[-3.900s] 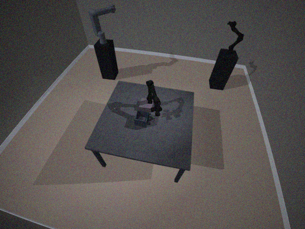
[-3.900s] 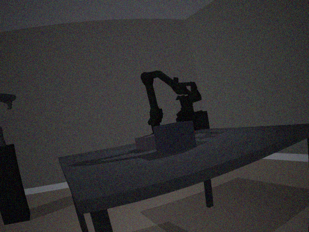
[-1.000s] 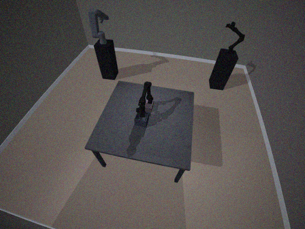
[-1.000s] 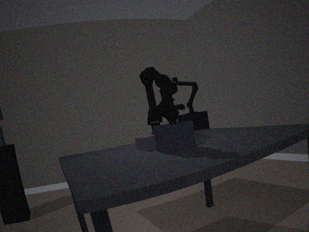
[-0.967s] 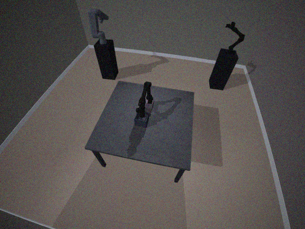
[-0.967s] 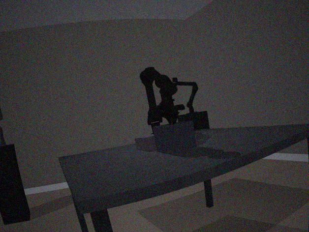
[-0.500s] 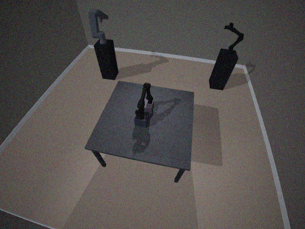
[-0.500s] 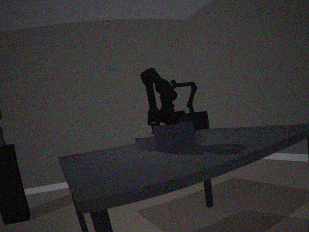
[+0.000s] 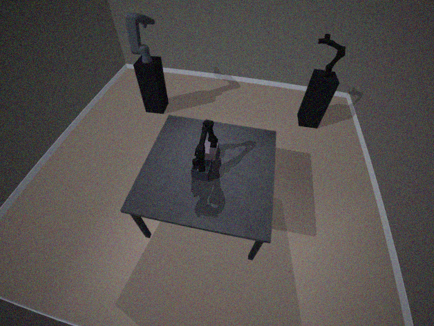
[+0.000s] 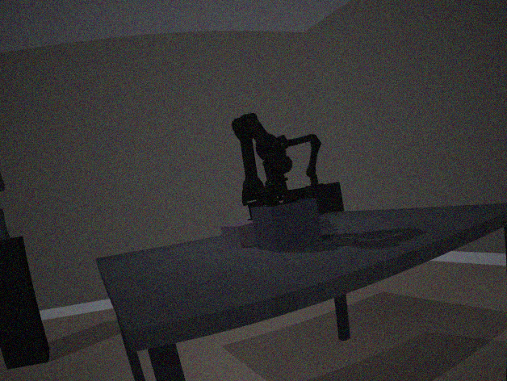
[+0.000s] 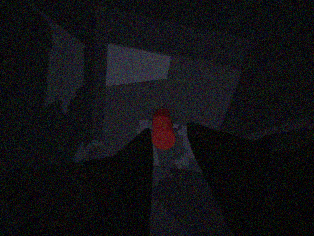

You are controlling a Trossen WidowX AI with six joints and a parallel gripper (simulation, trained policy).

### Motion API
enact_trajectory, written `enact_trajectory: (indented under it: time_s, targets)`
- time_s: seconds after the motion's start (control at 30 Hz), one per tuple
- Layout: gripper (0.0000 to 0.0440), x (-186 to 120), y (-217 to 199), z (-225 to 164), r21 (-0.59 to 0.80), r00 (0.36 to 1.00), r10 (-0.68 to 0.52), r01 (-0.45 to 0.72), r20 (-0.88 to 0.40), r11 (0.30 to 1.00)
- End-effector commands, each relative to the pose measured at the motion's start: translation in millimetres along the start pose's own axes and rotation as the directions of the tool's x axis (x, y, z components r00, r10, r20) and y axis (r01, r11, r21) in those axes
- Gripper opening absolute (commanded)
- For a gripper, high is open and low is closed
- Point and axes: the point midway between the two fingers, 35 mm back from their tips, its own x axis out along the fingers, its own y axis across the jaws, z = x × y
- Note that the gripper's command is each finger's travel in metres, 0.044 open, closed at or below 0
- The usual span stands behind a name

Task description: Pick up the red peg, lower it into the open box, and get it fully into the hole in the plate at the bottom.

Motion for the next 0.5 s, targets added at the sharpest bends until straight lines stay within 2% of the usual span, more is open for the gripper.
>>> enact_trajectory:
  time_s: [0.0,0.47]
  targets:
    - [0.0155,-6.5,6.3,3.1,0.005,0.999,0.018,-0.018,-0.033,1.0]
    - [0.0192,-27.2,12.0,8.6,0.041,0.982,0.052,-0.045,-0.182,0.998]
